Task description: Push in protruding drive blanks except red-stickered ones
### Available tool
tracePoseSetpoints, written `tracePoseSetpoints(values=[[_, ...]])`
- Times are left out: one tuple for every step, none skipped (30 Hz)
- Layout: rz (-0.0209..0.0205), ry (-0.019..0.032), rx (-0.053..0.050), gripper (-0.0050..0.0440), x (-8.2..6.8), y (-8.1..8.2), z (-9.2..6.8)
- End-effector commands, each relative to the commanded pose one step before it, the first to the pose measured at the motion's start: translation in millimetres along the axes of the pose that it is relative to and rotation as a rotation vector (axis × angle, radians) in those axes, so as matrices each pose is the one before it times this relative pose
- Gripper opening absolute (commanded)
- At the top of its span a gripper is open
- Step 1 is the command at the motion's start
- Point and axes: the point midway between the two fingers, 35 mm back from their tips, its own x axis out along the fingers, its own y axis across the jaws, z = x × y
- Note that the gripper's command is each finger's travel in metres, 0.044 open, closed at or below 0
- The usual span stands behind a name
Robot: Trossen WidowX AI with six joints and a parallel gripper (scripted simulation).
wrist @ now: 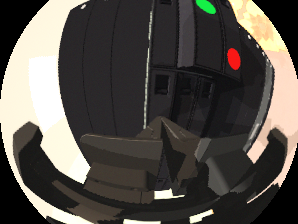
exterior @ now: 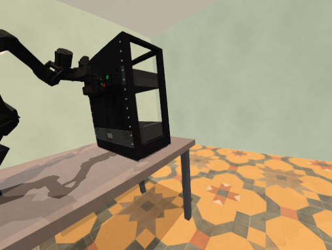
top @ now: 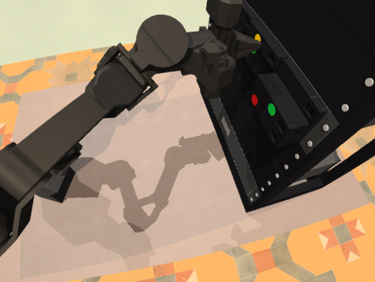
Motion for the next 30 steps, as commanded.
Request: tracePoseSetpoints(values=[[0.03483, -0.01868, 0.0266, 0.0, 3.69, 14.56, 9.22], [0.0, 0.0, 0.0, 0.0, 0.0, 0.0, 0.0], [0.0, 0.0, 0.0, 0.0, 0.0, 0.0, 0.0], [0.0, 0.0, 0.0, 0.0, 0.0, 0.0, 0.0], [0.0, 0.0, 0.0, 0.0, 0.0, 0.0, 0.0], [0.0, 0.0, 0.0, 0.0, 0.0, 0.0, 0.0], [0.0, 0.0, 0.0, 0.0, 0.0, 0.0, 0.0], [0.0, 0.0, 0.0, 0.0, 0.0, 0.0, 0.0], [0.0, 0.0, 0.0, 0.0, 0.0, 0.0, 0.0], [0.0, 0.0, 0.0, 0.0, 0.0, 0.0, 0.0], [0.0, 0.0, 0.0, 0.0, 0.0, 0.0, 0.0], [0.0, 0.0, 0.0, 0.0, 0.0, 0.0, 0.0], [0.0, 0.0, 0.0, 0.0, 0.0, 0.0, 0.0], [0.0, 0.0, 0.0, 0.0, 0.0, 0.0, 0.0], [0.0, 0.0, 0.0, 0.0, 0.0, 0.0, 0.0], [0.0, 0.0, 0.0, 0.0, 0.03, 0.02, 0.01], [0.0, 0.0, 0.0, 0.0, 0.2, 0.12, 0.07], [0.0, 0.0, 0.0, 0.0, 0.4, 0.25, 0.15], [0.0, 0.0, 0.0, 0.0, 0.56, 0.36, 0.21], [0.0, 0.0, 0.0, 0.0, 0.62, 0.39, 0.24], [0.0, 0.0, 0.0, 0.0, 0.0, 0.0, 0.0], [0.0, 0.0, 0.0, 0.0, 0.0, 0.0, 0.0], [0.0, 0.0, 0.0, 0.0, 0.56, 0.35, 0.22], [0.0, 0.0, 0.0, 0.0, 0.4, 0.25, 0.15], [0.0, 0.0, 0.0, 0.0, 0.19, 0.12, 0.08], [0.0, 0.0, 0.0, 0.0, 0.03, 0.02, 0.01], [0.0, 0.0, 0.0, 0.0, 0.0, 0.0, 0.0], [0.0, 0.0, 0.0, 0.0, 0.0, 0.0, 0.0], [0.0, 0.0, 0.0, 0.0, 0.0, 0.0, 0.0], [0.0, 0.0, 0.0, 0.0, 0.0, 0.0, 0.0]])
